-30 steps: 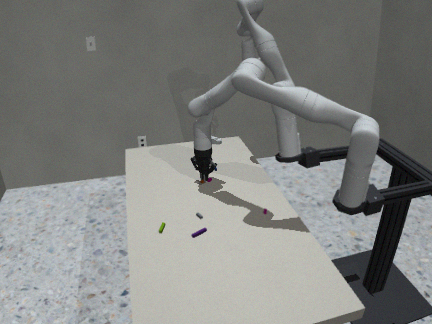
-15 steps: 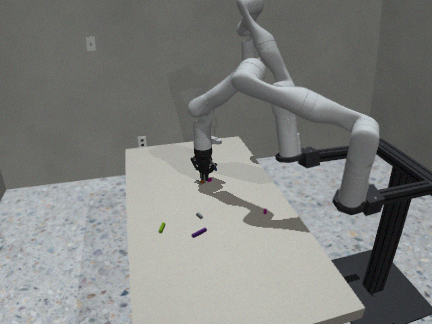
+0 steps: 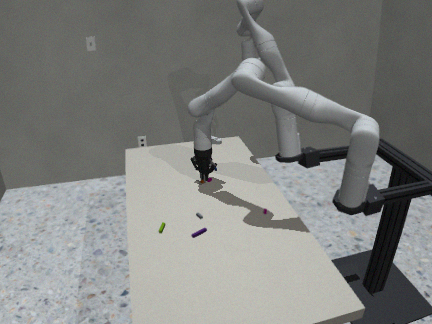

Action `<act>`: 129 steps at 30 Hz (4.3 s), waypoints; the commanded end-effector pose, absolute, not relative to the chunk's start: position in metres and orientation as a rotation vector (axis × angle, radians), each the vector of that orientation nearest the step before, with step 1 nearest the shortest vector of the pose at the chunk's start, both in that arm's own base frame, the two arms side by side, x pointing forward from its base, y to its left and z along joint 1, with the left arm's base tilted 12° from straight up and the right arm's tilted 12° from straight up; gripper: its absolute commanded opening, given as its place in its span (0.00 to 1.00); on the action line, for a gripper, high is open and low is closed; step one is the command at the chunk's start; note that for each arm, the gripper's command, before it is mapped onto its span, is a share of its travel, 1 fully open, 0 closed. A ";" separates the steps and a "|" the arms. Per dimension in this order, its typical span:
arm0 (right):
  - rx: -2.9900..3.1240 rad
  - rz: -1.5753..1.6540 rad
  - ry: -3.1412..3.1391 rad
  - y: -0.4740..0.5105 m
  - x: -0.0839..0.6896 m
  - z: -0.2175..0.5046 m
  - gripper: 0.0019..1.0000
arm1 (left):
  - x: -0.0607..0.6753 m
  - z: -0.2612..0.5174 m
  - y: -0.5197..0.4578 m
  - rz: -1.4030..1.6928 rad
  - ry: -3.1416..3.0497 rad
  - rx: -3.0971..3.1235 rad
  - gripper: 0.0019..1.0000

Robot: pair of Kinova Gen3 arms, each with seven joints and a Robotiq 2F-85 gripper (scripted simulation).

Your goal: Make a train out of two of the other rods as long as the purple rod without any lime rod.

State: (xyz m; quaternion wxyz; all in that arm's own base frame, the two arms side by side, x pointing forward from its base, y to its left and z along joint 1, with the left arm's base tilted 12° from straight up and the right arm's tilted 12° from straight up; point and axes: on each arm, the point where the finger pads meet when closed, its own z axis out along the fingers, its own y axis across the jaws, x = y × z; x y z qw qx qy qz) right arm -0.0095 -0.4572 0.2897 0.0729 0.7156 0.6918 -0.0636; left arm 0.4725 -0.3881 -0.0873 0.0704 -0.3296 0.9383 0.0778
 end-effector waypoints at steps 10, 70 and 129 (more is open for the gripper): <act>2.145 -0.203 2.081 -0.458 -0.013 0.291 1.00 | 0.475 -0.087 -0.387 0.233 2.817 -1.006 0.17; 2.145 -0.203 2.081 -0.458 -0.013 0.291 1.00 | 0.476 -0.098 -0.384 0.233 2.817 -1.006 0.17; 2.145 -0.203 2.081 -0.458 -0.013 0.291 1.00 | 0.473 -0.099 -0.387 0.233 2.817 -1.006 0.17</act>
